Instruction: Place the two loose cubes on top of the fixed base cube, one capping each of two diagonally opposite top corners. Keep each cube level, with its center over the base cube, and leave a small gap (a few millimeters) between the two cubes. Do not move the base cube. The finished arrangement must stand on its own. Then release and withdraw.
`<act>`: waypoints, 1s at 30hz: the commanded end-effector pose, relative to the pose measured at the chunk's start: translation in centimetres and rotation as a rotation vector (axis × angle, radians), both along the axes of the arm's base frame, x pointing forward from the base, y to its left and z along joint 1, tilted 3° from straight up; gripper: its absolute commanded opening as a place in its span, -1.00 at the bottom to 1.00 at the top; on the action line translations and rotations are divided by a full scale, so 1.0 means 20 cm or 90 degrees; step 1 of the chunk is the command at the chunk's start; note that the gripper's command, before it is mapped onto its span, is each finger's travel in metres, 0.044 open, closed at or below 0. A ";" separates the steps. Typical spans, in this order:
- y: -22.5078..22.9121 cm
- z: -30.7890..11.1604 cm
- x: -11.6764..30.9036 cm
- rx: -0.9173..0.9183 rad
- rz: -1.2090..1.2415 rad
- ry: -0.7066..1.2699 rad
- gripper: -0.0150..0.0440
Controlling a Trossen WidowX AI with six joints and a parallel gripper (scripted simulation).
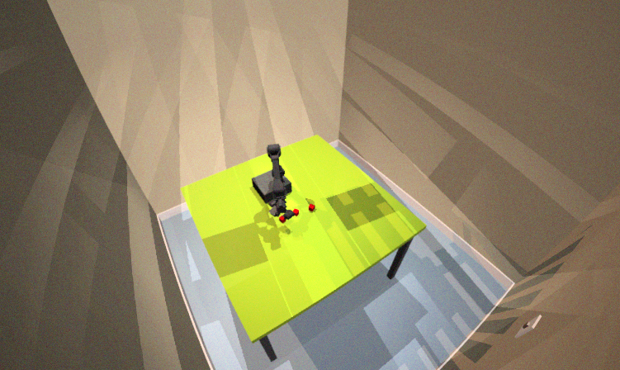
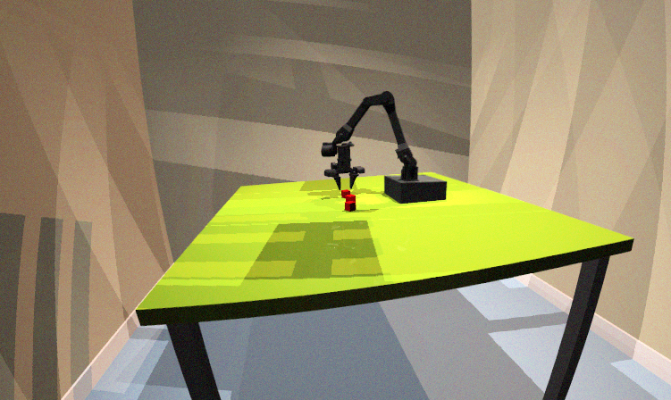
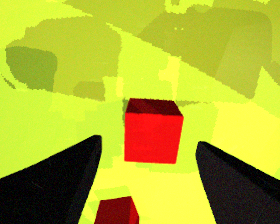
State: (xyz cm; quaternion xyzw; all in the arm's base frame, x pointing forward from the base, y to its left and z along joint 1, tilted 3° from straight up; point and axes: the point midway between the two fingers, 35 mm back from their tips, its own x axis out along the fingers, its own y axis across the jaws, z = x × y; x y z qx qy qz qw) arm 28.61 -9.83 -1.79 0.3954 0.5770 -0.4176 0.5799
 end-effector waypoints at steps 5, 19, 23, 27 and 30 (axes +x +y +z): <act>0.00 -0.06 -0.01 -0.002 0.002 0.002 0.41; -0.01 -0.11 -0.01 -0.002 0.002 0.002 -0.13; -0.01 -0.11 -0.01 -0.002 0.002 0.002 -0.14; -0.01 -0.06 0.00 -0.002 0.002 0.002 -0.14; -0.01 -0.02 0.01 -0.002 0.002 0.002 -0.14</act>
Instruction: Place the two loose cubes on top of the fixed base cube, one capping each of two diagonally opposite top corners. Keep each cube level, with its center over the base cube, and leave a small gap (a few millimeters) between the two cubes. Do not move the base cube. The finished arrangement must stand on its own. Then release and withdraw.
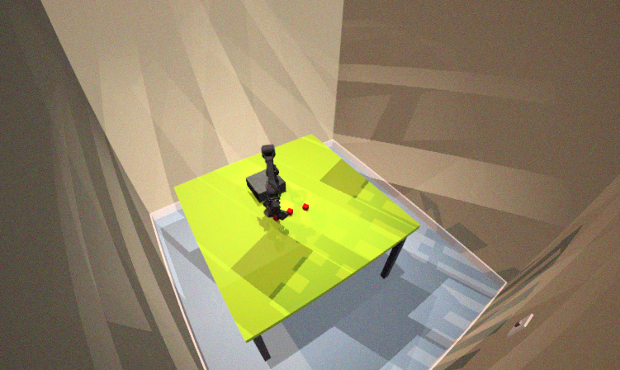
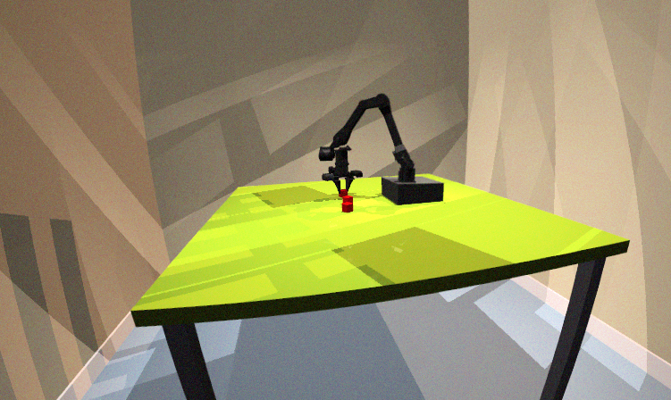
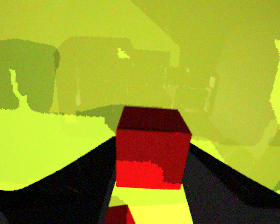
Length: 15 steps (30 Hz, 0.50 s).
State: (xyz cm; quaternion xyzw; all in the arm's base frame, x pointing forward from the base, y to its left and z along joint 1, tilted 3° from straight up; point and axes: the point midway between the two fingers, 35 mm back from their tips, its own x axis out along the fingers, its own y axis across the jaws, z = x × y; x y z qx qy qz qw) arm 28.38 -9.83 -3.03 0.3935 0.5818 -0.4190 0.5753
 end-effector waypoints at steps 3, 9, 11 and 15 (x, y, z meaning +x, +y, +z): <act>-0.01 0.09 0.03 -0.005 0.002 -0.007 -0.14; -0.01 0.18 0.03 -0.005 0.002 -0.007 -0.14; -0.01 0.22 0.04 -0.005 0.002 -0.007 -0.14; 0.00 0.28 0.04 -0.005 0.002 -0.007 -0.14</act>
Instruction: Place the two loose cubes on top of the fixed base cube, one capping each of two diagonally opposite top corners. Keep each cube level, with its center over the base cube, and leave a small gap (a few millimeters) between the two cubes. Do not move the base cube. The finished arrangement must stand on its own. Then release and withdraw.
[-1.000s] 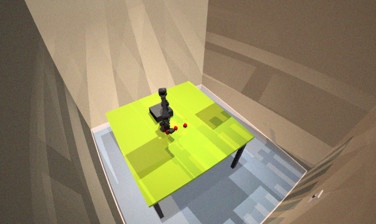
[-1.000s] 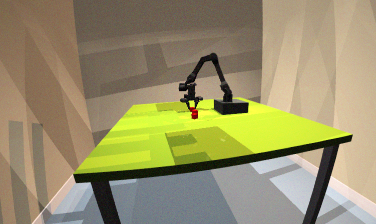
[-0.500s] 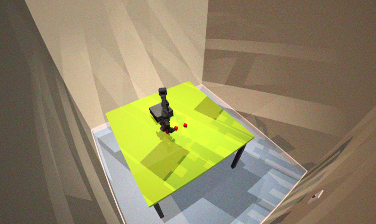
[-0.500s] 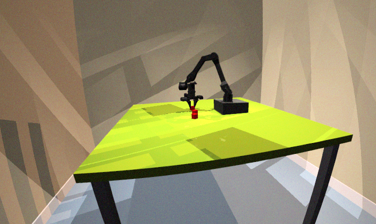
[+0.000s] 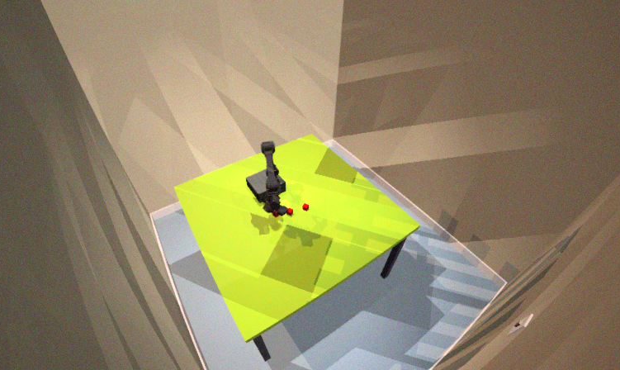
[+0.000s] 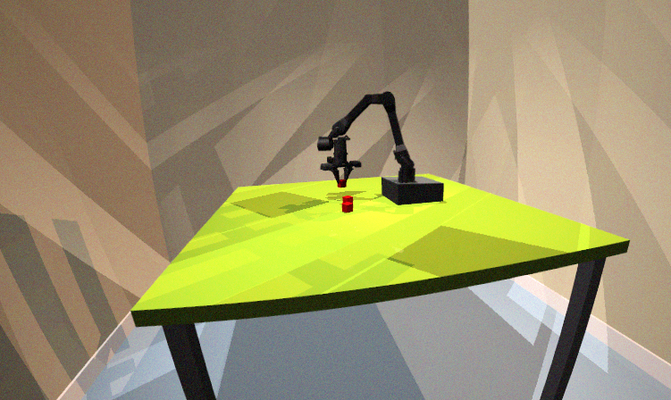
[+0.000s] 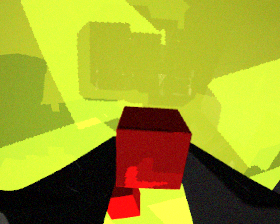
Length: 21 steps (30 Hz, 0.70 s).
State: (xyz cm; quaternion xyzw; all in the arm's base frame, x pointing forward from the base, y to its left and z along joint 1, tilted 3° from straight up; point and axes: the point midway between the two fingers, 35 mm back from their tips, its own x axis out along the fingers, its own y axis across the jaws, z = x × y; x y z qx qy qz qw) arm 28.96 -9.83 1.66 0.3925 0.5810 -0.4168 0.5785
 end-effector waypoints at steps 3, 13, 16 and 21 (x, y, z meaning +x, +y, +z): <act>0.00 0.09 0.01 -0.003 -0.002 -0.003 -0.14; 0.01 0.25 -0.01 -0.003 -0.002 -0.003 -0.14; 0.01 0.26 -0.01 -0.003 0.000 -0.003 -0.14; 0.08 0.25 0.01 -0.002 0.039 -0.003 -0.14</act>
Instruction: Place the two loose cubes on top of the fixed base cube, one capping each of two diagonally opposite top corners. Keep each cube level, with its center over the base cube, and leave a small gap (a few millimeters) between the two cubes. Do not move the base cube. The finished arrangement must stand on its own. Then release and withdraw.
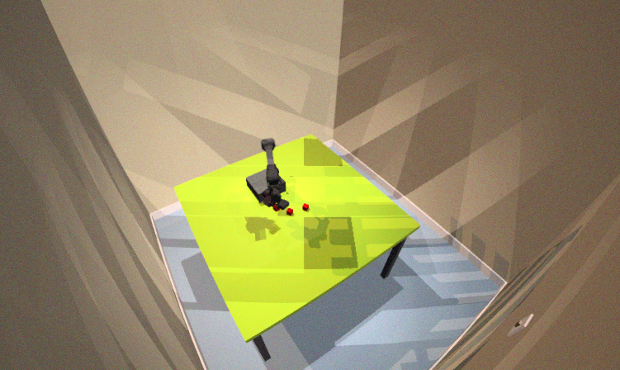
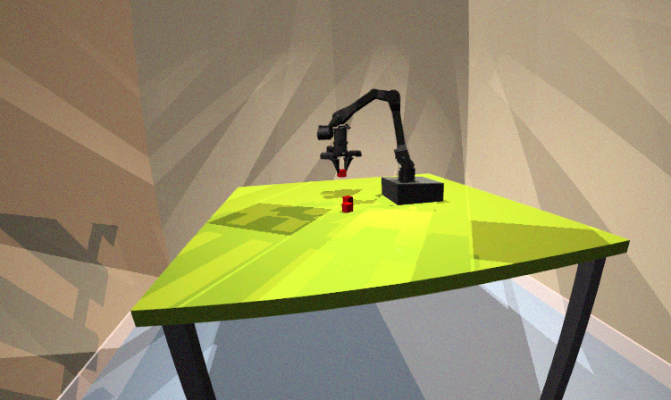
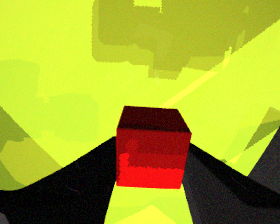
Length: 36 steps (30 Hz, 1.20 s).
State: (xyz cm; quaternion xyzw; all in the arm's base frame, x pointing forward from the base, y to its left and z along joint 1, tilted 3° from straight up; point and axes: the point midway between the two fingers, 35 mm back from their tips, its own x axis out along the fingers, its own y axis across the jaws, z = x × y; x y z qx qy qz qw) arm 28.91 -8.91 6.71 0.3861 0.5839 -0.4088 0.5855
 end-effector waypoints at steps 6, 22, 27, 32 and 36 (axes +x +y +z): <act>0.13 -0.03 0.03 0.001 0.077 0.002 -0.14; 0.39 -0.09 0.05 0.006 0.221 0.004 -0.14; 0.47 -0.10 0.05 0.008 0.266 0.005 -0.14; 0.55 -0.12 0.04 0.009 0.312 0.006 -0.14; 0.61 -0.14 0.03 0.010 0.348 0.007 -0.14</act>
